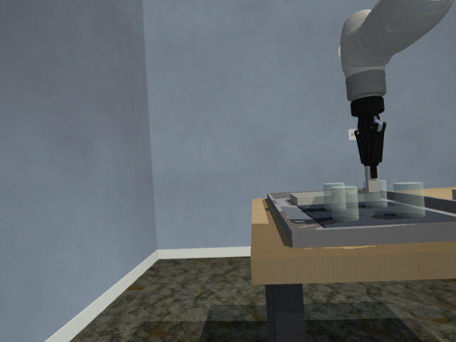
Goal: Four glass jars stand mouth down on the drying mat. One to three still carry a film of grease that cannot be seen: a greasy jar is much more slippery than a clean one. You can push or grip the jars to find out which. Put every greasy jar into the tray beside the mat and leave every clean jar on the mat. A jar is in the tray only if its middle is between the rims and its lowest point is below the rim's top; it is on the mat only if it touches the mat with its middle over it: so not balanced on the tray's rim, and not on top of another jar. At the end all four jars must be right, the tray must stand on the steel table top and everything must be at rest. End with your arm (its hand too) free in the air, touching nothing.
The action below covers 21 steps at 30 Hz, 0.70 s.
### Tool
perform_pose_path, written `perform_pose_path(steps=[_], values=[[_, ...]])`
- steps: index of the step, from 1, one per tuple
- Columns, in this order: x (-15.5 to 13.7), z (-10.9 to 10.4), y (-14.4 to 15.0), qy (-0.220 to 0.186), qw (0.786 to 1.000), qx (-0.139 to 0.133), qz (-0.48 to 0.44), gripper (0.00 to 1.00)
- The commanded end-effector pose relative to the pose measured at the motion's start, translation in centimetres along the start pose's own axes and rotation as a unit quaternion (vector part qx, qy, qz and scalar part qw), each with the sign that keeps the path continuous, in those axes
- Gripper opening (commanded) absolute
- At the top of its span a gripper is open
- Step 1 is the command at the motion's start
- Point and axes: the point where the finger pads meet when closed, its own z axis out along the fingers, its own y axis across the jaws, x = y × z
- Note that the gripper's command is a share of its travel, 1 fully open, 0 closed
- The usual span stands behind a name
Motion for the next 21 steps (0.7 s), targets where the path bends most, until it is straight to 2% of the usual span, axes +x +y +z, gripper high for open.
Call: perform_pose_path(steps=[1, 6, 14, 16, 18, 21], values=[[0.0, 0.0, 0.0, 0.0, 1.0, 0.0, 0.0, 0.0], [0.0, 0.0, 0.0, 0.0, 1.0, 0.0, 0.0, 0.0], [0.0, -6.1, 0.0, 0.0, 1.0, 0.0, 0.0, 0.0], [0.0, -6.1, 0.0, 0.0, 1.0, 0.0, 0.0, 0.0], [0.0, -7.6, 0.0, 0.0, 1.0, 0.0, 0.0, 0.0], [0.3, -7.6, -2.4, 0.0, 1.0, 0.0, 0.0, 0.0]])
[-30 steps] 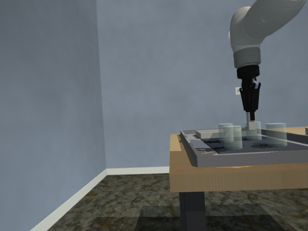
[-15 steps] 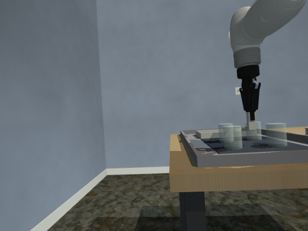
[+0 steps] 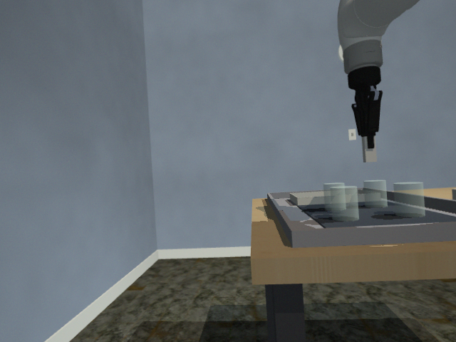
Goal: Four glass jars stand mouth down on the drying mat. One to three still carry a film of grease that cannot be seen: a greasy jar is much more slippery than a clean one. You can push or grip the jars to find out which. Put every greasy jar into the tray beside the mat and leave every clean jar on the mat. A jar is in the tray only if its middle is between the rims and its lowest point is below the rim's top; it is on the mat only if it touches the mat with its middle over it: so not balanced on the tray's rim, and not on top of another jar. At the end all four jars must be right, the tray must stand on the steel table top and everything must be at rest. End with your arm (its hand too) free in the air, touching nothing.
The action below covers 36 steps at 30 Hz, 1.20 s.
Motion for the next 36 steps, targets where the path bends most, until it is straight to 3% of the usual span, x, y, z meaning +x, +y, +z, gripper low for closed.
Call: perform_pose_path(steps=[1, 21, 29, 36], values=[[0.3, -0.1, -2.5, 0.0, 1.0, 0.0, 0.0, 0.0], [2.1, -0.1, -16.9, 0.0, 1.0, 0.0, 0.0, 0.0], [2.1, 2.3, -16.9, 0.0, 1.0, 0.0, 0.0, 0.0], [2.1, 5.6, -16.9, 0.0, 1.0, 0.0, 0.0, 0.0]])
